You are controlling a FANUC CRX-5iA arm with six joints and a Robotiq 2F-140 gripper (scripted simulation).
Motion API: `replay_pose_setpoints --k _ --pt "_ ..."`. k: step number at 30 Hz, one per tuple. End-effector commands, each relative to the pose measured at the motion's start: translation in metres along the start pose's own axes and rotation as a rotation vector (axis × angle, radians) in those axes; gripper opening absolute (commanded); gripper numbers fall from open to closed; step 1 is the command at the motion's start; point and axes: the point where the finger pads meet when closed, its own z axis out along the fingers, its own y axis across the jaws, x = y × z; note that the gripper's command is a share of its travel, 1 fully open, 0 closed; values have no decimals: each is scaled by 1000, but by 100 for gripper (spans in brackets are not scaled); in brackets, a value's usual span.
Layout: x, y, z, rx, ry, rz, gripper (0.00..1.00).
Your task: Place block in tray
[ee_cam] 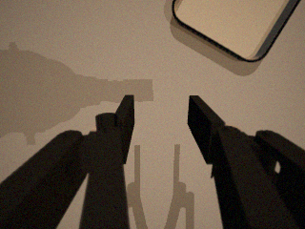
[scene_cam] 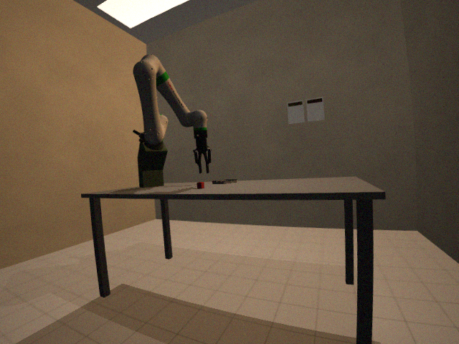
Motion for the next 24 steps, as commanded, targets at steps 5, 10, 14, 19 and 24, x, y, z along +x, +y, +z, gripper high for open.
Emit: replay_pose_setpoints --k 5,10,14,19,24 --pt "-114 38 -13 -29 -88 74 39" --pt "-170 56 -19 -43 -127 105 39" --pt "-204 66 -22 -53 -155 126 39" --pt "-223 72 -24 -58 -170 138 39" --pt "-223 72 -24 -58 -170 138 39"
